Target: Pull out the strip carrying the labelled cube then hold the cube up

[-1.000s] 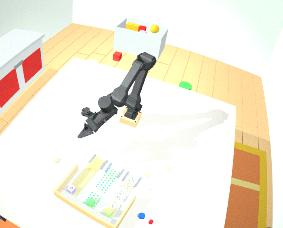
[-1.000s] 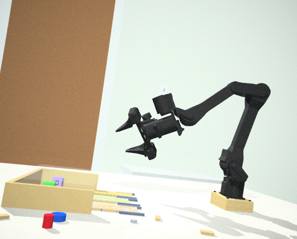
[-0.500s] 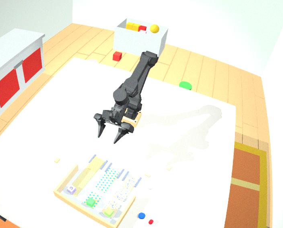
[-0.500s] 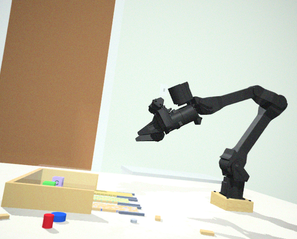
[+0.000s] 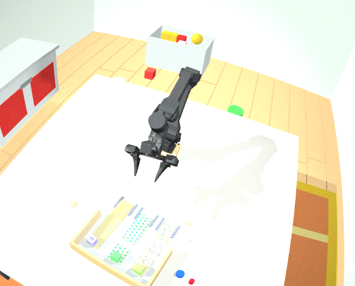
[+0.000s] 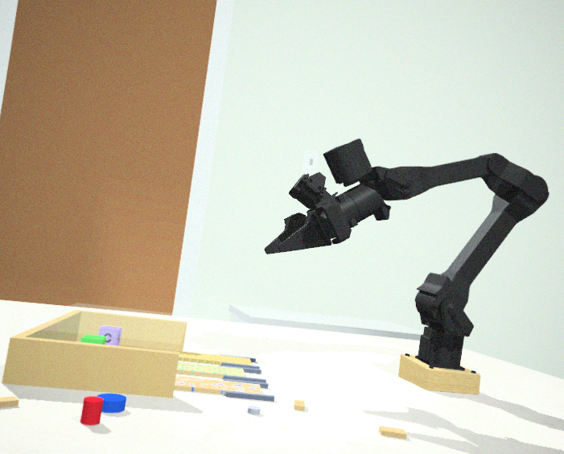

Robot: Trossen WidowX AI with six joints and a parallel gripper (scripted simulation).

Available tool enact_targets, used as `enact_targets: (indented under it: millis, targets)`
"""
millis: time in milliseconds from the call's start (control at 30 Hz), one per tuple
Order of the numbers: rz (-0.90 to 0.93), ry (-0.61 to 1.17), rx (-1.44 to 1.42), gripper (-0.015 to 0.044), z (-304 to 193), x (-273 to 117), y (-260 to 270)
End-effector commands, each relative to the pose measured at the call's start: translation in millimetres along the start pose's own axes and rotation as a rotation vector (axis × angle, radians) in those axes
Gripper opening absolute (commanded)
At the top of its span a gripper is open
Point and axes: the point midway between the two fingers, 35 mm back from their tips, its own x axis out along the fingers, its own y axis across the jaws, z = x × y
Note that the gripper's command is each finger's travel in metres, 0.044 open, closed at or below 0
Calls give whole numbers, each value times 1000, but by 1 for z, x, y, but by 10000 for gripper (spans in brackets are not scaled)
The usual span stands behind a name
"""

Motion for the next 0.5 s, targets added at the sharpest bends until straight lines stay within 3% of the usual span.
enact_targets:
  millis: [0, 333, 467]
  targets:
    - [-31, 124, 14, 269, -1, 16, -10]
    - [-127, 615, 97, 6, -24, 69, -51]
    - [-152, 812, 133, 0, -40, 87, -67]
